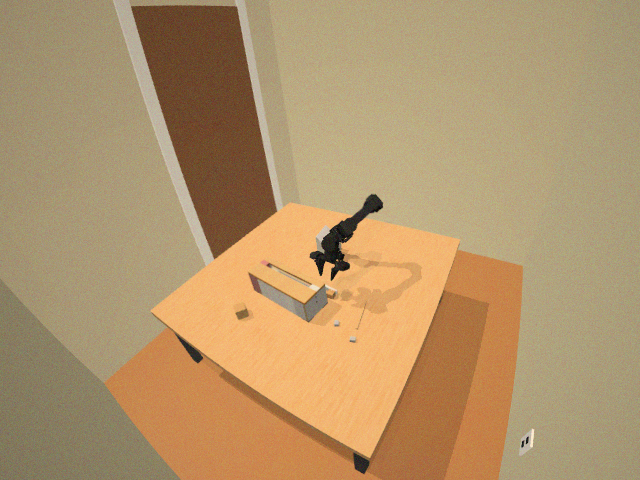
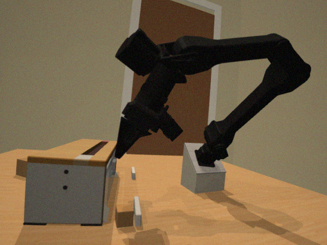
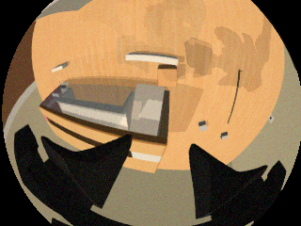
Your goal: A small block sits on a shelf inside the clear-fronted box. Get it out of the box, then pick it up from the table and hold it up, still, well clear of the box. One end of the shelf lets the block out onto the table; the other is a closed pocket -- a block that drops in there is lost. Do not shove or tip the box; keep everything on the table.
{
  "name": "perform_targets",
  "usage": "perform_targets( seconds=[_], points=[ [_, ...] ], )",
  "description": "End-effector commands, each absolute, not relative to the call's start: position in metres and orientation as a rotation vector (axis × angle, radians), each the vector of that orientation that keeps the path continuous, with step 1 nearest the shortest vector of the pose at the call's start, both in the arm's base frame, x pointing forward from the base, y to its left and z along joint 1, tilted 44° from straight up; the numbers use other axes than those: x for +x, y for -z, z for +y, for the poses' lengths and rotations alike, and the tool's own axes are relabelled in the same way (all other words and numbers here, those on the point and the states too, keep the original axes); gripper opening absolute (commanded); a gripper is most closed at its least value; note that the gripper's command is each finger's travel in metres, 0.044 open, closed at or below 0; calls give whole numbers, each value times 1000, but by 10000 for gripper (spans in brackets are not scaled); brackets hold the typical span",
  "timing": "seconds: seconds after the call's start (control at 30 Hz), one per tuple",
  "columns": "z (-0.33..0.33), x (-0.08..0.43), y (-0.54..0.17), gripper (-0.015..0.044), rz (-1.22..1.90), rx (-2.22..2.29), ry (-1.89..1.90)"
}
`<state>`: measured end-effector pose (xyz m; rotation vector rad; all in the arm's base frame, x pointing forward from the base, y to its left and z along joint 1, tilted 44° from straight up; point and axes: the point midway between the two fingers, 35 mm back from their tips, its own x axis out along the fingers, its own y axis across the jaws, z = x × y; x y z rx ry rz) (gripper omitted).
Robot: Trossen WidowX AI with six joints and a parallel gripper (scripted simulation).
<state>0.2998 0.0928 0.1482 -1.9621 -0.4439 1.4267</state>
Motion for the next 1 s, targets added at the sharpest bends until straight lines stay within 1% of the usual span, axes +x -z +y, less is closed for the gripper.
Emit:
perform_targets(
  seconds=[0.0, 0.1, 0.97],
  points=[
    [127, 289, -110, 285, -447, -1949, -1446],
    [140, 284, -97, 285, -454, -1947, -1440],
    [164, 284, -73, 285, -454, -1947, -1442]
  ],
)
